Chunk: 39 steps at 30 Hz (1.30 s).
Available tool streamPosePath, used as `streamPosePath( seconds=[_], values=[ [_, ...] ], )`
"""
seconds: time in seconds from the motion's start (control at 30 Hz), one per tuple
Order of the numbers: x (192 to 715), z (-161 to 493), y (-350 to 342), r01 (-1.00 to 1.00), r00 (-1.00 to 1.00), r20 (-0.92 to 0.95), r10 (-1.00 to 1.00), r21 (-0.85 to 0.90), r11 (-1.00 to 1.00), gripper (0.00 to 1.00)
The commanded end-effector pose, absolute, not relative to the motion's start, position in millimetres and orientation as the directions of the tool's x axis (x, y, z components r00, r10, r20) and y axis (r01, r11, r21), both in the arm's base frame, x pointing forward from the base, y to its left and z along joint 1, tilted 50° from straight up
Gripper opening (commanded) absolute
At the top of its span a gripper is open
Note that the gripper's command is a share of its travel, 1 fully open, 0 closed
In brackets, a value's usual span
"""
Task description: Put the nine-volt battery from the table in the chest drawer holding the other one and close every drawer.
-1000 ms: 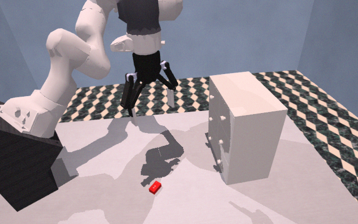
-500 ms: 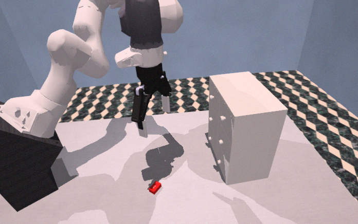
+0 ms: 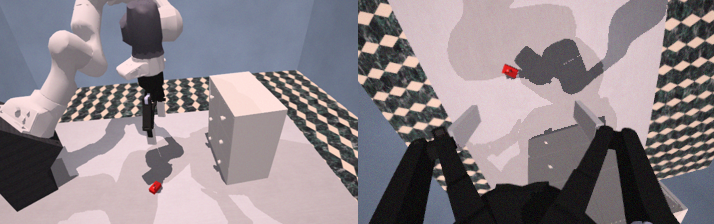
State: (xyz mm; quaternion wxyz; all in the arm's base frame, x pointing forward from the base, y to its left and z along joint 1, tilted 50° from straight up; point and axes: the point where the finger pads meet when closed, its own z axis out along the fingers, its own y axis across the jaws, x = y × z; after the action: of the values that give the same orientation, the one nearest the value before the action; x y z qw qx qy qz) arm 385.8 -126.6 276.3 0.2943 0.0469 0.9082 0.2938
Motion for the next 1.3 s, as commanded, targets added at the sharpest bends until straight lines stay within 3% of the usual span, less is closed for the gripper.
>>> streamPosePath(
  seconds=[0.0,1.27],
  values=[
    [390.0,272.2,-129.7,-0.222,-0.785,-0.607,0.125,0.464,0.857,1.0],
    [396.6,266.2,-124.5,-0.303,-0.755,-0.655,0.036,0.398,0.866,1.0]
  ],
)
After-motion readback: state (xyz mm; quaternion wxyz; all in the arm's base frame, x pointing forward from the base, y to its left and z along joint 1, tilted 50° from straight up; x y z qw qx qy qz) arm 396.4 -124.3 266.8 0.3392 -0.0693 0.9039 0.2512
